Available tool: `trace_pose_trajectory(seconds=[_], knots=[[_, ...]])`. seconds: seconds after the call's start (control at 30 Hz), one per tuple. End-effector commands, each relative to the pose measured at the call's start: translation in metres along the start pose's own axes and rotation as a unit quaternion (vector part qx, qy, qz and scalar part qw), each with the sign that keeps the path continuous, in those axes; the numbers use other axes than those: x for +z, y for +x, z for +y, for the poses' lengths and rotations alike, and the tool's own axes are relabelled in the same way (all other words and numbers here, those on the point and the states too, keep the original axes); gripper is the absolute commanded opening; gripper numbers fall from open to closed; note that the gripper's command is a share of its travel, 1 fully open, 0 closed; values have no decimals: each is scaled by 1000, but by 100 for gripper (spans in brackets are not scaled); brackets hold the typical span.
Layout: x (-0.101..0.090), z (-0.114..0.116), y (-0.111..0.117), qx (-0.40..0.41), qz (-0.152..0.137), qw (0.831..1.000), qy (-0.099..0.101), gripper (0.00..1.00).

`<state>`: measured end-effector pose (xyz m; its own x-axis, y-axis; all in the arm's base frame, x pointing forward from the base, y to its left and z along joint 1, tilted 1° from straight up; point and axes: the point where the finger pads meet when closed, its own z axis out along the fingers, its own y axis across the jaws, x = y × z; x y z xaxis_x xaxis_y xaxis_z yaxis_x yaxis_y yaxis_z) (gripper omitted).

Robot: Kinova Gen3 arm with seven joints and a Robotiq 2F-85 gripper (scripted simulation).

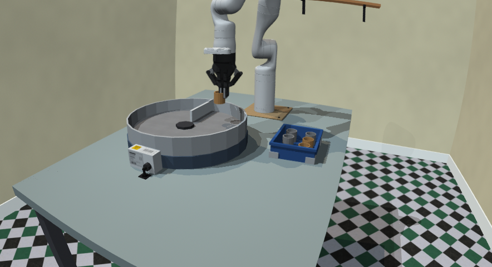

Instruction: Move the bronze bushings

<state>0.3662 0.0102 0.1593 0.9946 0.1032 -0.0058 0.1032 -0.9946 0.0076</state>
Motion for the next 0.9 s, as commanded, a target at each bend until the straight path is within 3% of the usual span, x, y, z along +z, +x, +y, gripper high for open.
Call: trace_pose_trajectory(seconds=[0.0,0.87], knots=[[-1,20,-2,4,4,1000,-1,0],[-1,29,-3,1,4,1000,-1,0]])
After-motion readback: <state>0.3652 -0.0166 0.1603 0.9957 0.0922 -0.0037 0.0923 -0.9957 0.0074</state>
